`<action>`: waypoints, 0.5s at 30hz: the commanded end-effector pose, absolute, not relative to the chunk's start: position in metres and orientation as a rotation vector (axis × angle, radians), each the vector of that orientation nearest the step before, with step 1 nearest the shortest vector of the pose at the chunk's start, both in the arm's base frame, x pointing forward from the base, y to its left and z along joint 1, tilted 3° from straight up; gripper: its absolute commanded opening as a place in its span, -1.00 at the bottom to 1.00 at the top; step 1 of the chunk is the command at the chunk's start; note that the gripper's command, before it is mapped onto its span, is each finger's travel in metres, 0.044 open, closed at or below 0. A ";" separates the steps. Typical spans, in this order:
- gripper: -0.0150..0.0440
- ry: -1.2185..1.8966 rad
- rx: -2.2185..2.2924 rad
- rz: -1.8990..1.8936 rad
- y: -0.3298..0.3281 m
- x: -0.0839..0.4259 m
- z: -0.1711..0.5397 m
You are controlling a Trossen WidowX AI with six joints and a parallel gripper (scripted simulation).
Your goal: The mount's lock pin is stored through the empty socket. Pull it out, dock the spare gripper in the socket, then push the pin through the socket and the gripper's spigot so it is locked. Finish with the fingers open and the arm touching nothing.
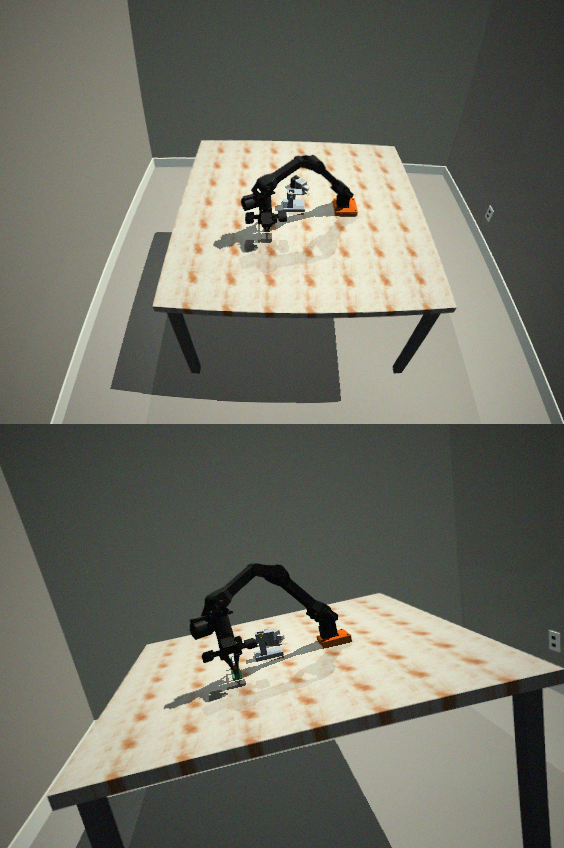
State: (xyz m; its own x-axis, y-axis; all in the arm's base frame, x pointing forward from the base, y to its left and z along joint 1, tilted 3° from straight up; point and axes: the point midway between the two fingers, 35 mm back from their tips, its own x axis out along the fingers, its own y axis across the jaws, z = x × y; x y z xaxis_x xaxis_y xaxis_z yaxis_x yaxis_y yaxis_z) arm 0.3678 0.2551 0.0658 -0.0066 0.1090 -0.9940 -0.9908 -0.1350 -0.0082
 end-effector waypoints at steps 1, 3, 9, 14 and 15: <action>-0.49 1.061 -1.227 1.360 0.254 0.367 0.058; -0.49 1.059 -1.228 1.359 0.254 0.367 0.055; -0.49 1.057 -1.228 1.359 0.254 0.367 0.051; -0.49 1.057 -1.228 1.359 0.254 0.367 0.051; -0.49 1.057 -1.228 1.359 0.254 0.367 0.051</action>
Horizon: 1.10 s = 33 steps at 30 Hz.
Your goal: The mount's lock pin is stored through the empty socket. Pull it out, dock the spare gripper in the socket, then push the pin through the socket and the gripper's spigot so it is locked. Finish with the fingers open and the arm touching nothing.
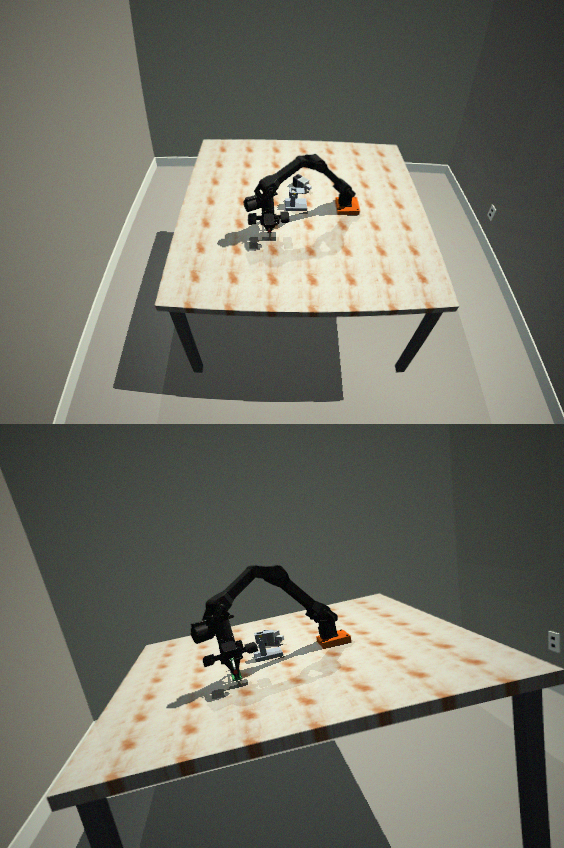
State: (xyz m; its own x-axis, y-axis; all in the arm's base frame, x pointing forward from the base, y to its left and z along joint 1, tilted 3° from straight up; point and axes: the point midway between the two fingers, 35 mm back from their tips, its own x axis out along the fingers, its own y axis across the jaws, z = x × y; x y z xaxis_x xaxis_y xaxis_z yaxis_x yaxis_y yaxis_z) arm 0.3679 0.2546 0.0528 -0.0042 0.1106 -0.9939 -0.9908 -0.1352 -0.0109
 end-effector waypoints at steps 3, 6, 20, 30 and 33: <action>-0.49 1.057 -1.228 1.359 0.254 0.367 0.051; -0.40 1.058 -1.226 1.357 0.254 0.367 0.052; 0.19 1.058 -1.226 1.357 0.254 0.367 0.062; 0.19 1.079 -1.225 1.366 0.252 0.362 0.080; 0.19 1.082 -1.225 1.368 0.252 0.361 0.085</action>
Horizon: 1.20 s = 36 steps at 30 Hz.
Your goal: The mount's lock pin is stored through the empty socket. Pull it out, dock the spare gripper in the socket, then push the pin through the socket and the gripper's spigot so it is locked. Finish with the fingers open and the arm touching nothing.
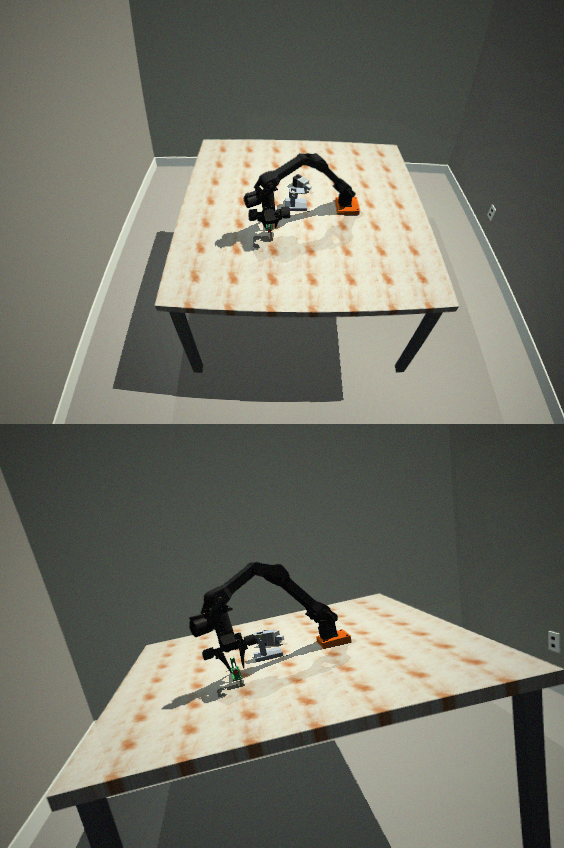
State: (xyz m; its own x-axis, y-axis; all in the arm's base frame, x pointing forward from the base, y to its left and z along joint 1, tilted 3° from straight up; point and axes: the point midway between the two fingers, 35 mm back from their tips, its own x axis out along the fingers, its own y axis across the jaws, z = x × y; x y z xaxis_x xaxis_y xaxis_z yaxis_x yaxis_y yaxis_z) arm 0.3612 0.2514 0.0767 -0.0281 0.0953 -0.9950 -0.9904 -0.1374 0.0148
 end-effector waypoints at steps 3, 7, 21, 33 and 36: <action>0.19 1.086 -1.225 1.370 0.251 0.360 0.091; 0.19 1.092 -1.225 1.373 0.251 0.358 0.100; 0.36 1.106 -1.225 1.381 0.249 0.355 0.117; 0.12 1.027 -1.269 1.308 0.189 0.368 0.178; 0.12 1.027 -1.269 1.308 0.189 0.368 0.177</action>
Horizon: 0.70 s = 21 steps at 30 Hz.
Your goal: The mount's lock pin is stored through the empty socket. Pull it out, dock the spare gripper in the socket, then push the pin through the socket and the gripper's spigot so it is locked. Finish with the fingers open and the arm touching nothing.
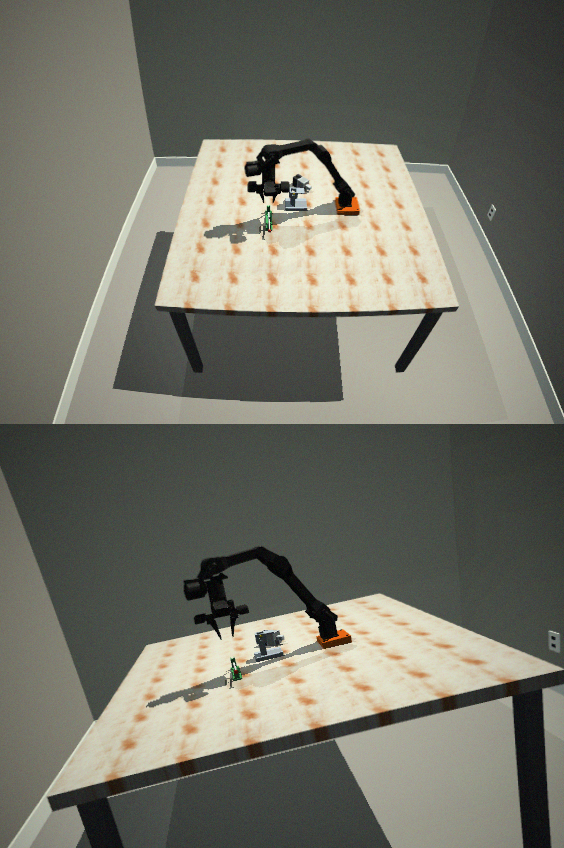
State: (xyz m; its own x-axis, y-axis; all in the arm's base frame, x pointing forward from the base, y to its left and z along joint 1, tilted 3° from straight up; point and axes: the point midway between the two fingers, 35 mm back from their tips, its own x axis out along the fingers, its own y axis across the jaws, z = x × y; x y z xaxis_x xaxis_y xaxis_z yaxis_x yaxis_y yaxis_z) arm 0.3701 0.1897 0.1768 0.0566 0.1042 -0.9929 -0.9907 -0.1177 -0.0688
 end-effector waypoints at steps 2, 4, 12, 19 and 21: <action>0.12 1.027 -1.269 1.308 0.190 0.369 0.168; 0.12 1.027 -1.269 1.308 0.190 0.371 0.155; 0.12 1.027 -1.269 1.308 0.189 0.373 0.108; 0.12 1.027 -1.269 1.308 0.189 0.374 0.099; 0.12 1.027 -1.269 1.308 0.189 0.374 0.095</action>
State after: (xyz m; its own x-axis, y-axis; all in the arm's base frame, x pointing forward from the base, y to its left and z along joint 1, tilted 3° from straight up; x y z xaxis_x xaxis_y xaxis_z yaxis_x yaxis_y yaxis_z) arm 0.3750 0.1906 0.1038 0.0591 0.1047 -0.9927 -0.9883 -0.1340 -0.0730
